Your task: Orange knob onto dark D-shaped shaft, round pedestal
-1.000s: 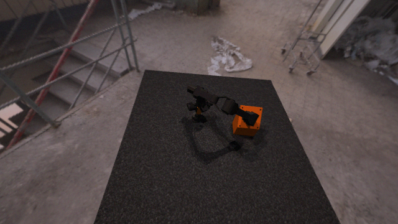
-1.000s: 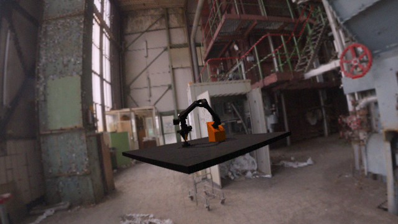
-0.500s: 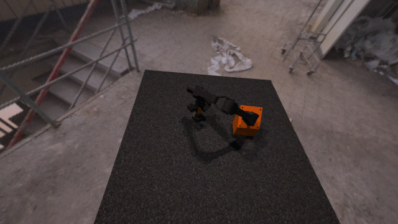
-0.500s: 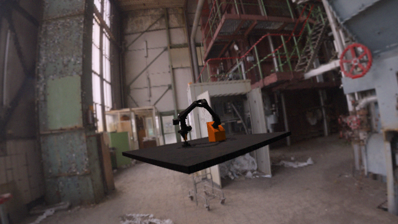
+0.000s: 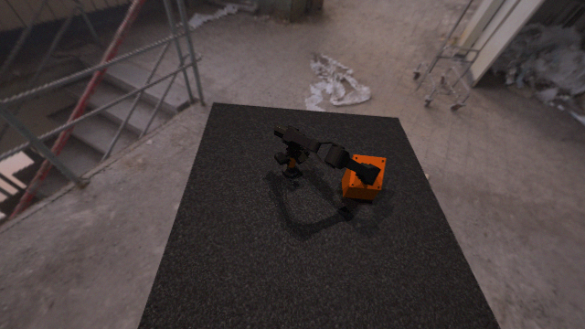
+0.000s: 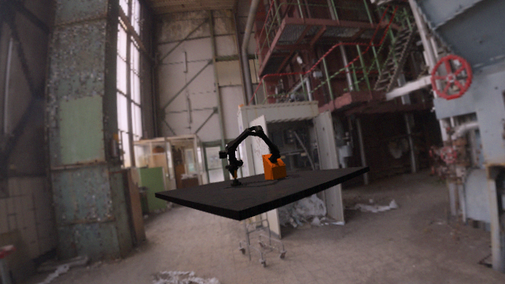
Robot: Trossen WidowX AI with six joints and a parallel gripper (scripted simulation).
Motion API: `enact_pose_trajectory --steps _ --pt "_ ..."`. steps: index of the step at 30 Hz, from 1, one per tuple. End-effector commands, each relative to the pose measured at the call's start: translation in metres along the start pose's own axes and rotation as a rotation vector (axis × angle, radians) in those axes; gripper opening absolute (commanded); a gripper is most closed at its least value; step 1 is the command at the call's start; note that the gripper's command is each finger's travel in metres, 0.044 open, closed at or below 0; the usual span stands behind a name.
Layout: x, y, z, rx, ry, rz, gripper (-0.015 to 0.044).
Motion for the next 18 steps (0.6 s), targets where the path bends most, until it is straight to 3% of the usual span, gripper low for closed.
enact_pose_trajectory --steps 1,10,18 --pt "0.0 0.0 0.0034 0.0 0.005 -0.003 0.0" --pt "0.0029 -0.0024 0.0037 0.001 0.004 0.196 0.0" --pt "0.0047 -0.0027 0.0027 0.0 0.004 0.206 0.0"
Point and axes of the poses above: the point midway between the two fingers, 35 mm back from their tips, its own z axis back along the fingers, its own x axis across the jaws, y = z × x, the point moved 7 cm from there along z, back along the fingers, and after that the axes turned 5 degrees about -z, right-handed, at the moved point
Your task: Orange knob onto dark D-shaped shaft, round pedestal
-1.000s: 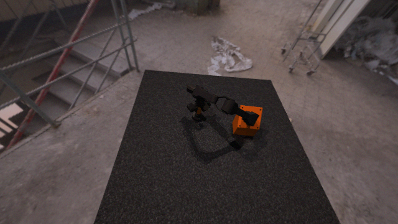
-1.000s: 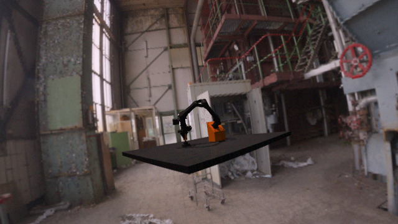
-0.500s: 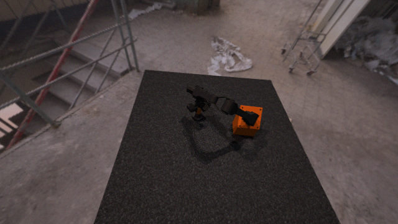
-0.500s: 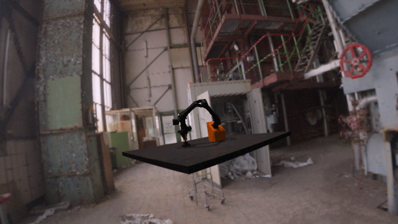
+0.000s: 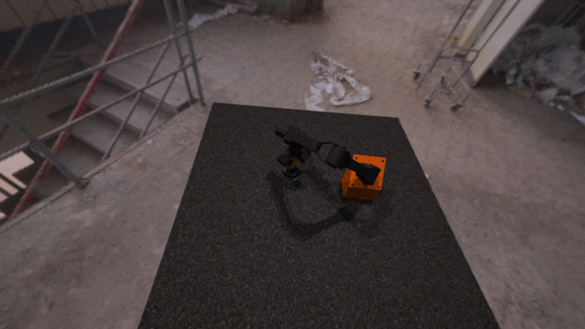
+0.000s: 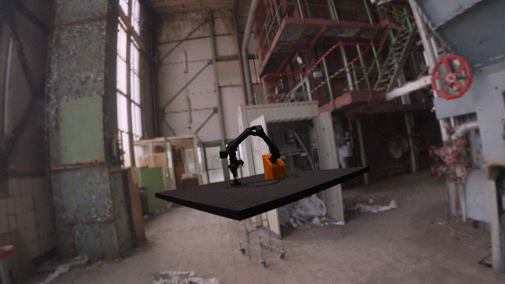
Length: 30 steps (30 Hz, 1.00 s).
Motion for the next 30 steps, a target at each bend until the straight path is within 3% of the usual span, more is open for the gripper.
enact_pose_trajectory --steps 1,30 --pt "0.0005 0.0008 0.0013 0.004 0.003 0.009 0.0" --pt "-0.003 0.0036 0.002 0.004 0.003 0.009 0.0"
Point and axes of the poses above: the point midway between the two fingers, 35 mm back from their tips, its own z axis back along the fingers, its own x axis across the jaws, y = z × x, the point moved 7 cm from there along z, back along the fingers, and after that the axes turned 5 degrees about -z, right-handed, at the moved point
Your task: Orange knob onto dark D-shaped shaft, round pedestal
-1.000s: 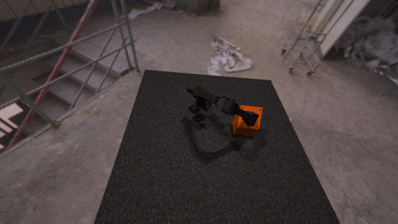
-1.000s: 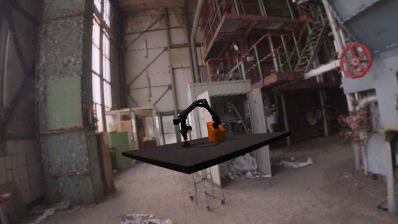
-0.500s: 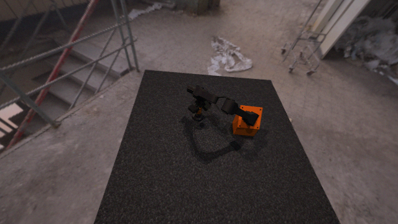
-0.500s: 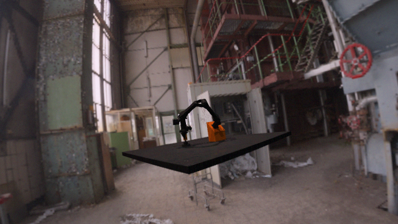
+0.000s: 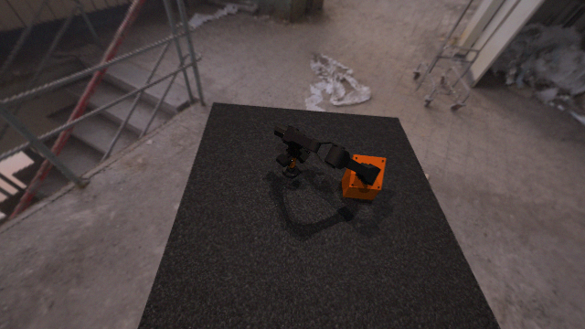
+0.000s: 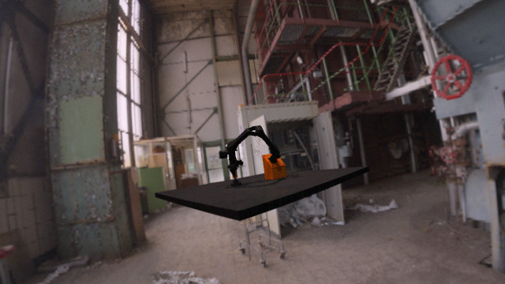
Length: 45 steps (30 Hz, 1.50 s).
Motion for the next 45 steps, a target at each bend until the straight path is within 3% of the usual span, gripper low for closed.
enact_pose_trajectory --steps 1,8,37,45 --pt "0.0005 0.0 0.0038 0.002 0.004 -0.001 0.0" --pt "0.0016 -0.0011 0.0042 0.002 0.004 -0.182 0.0" --pt "0.004 -0.0013 0.0042 -0.003 0.005 -2.132 0.0" --pt "-0.0002 -0.0009 0.0037 -0.005 0.005 -2.515 0.0"
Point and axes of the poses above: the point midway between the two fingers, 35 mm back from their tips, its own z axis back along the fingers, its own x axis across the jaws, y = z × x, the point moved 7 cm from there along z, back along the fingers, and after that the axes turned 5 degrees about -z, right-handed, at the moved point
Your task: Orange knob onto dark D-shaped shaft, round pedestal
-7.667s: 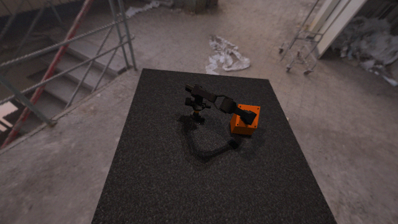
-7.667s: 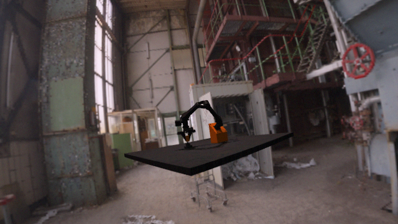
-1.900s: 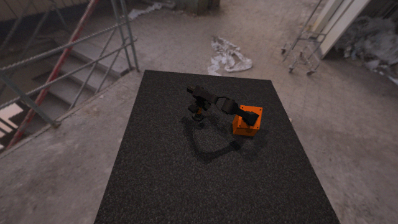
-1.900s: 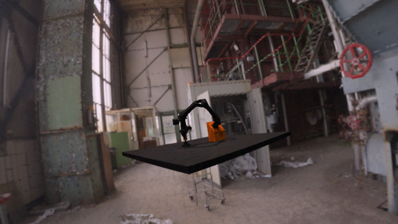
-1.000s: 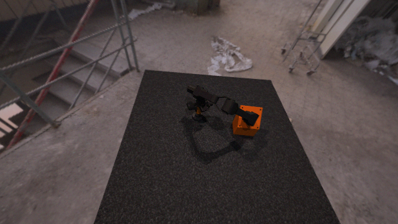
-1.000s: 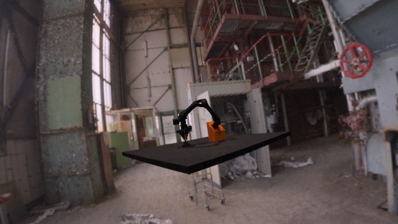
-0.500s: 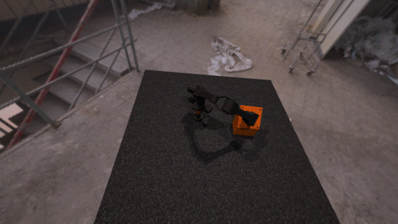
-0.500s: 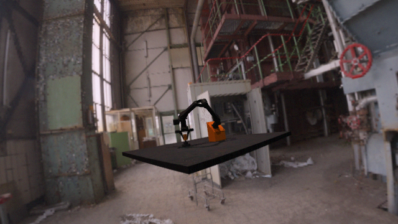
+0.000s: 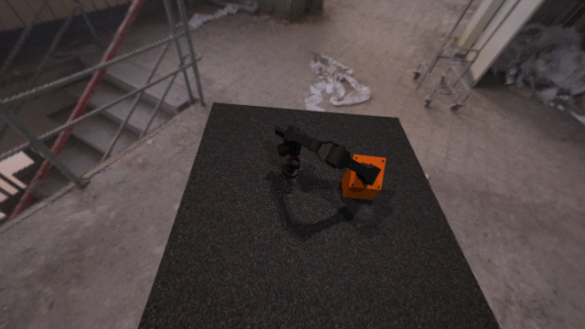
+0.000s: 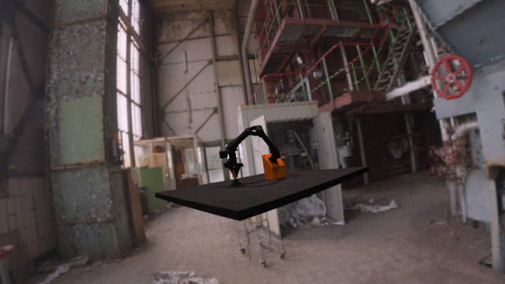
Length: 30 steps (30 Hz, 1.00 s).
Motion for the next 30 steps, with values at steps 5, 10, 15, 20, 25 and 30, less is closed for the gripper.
enact_pose_trajectory --steps 5,10,15,20,25,30 --pt "0.0016 -0.0026 0.001 -0.005 0.002 -0.088 0.0" --pt "0.0007 -0.002 0.0013 -0.005 0.002 -0.088 0.0" --pt "-0.0006 -0.0006 0.0007 -0.005 0.002 -0.088 0.0" --pt "-0.0016 0.002 -0.0001 -0.005 0.002 -0.088 0.0" --pt "-0.0011 0.0018 -0.0027 -0.005 0.002 -0.088 0.0" --pt "-0.0006 0.0015 -0.0028 -0.005 0.002 -0.088 0.0"
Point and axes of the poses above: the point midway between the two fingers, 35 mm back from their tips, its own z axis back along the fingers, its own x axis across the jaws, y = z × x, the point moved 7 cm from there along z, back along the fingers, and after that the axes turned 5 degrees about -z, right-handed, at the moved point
